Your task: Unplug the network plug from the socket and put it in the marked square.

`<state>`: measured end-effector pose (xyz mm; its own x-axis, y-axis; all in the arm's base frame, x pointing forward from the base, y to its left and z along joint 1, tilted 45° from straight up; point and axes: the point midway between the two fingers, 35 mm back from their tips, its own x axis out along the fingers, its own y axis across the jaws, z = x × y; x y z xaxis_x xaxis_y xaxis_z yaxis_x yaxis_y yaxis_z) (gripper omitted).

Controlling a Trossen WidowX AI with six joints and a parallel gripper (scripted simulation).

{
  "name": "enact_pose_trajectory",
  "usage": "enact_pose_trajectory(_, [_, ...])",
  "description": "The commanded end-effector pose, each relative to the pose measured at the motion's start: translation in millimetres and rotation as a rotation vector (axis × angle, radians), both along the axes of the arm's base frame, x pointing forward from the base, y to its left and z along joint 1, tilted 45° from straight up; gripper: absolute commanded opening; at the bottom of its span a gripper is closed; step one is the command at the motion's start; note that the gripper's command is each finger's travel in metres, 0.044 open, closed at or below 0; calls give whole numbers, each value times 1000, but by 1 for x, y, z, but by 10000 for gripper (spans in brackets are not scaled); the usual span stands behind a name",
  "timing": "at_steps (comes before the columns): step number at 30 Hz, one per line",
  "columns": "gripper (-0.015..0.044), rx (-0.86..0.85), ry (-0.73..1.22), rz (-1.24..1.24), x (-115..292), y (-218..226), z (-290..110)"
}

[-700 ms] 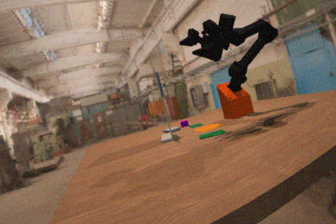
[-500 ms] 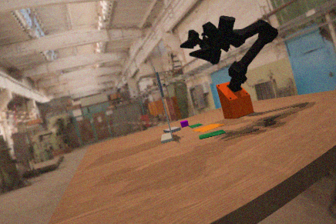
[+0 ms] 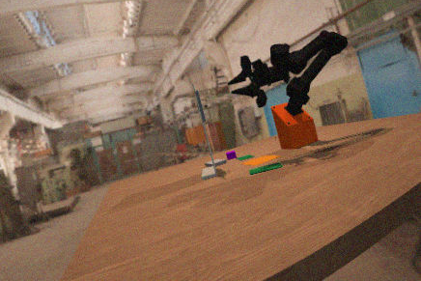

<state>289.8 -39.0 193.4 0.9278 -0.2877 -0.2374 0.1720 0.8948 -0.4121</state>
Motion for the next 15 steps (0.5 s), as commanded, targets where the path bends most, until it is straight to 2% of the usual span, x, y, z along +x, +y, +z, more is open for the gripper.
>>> enact_pose_trajectory(1, [156,-104,90,-43,-14,-8,-28])
enact_pose_trajectory(8, [156,-288,263,-105,-40,-24,-74])
enact_pose_trajectory(15, [156,-306,280,-111,-43,-25,-78])
